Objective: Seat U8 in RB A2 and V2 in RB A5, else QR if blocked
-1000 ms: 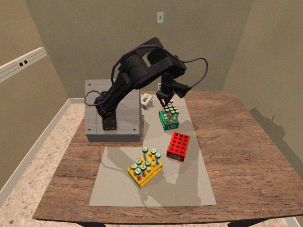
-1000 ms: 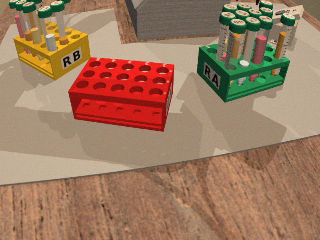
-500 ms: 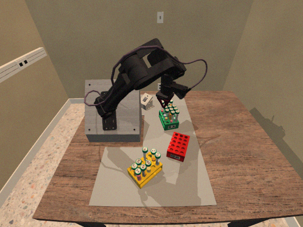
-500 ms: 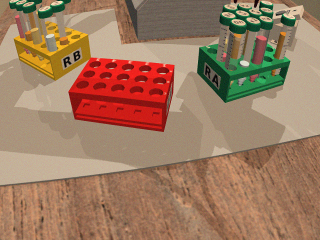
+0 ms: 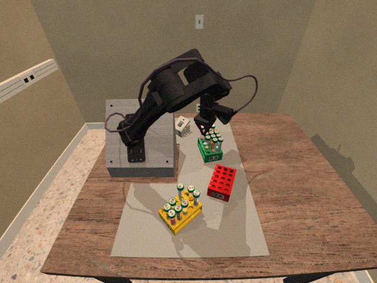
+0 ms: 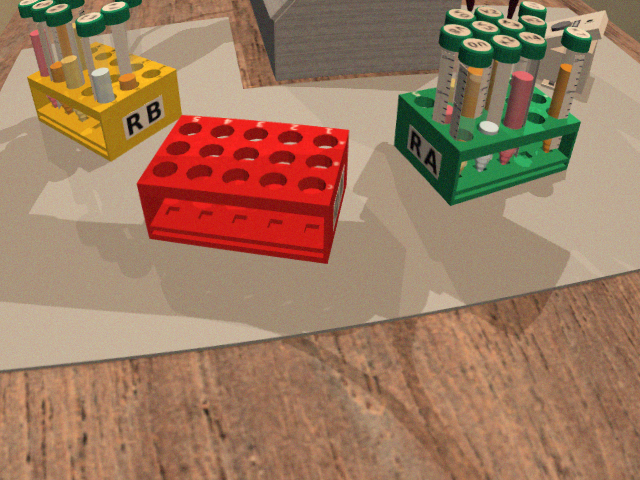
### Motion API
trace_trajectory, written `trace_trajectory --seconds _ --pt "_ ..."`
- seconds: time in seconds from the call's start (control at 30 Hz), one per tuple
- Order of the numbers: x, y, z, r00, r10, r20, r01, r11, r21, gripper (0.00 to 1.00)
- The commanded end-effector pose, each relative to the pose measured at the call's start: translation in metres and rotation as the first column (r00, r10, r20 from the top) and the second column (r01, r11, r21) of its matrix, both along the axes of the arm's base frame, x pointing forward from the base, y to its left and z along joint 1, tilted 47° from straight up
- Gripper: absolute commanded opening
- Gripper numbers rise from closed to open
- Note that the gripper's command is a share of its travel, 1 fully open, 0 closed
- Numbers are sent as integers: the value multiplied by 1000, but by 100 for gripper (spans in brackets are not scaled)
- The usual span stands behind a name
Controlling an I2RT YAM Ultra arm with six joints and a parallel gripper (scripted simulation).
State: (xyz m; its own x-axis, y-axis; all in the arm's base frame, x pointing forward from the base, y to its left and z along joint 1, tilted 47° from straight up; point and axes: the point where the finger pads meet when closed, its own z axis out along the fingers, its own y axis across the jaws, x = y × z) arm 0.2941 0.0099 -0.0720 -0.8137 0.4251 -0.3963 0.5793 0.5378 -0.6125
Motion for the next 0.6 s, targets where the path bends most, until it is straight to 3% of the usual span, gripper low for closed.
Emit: trace_trajectory --seconds 0.0,0.57 --pt "-6 -5 -5 999 21 -26 -21 999 -24 30" --pt "1 -3 -2 1000 15 1 -15 1000 -6 30"
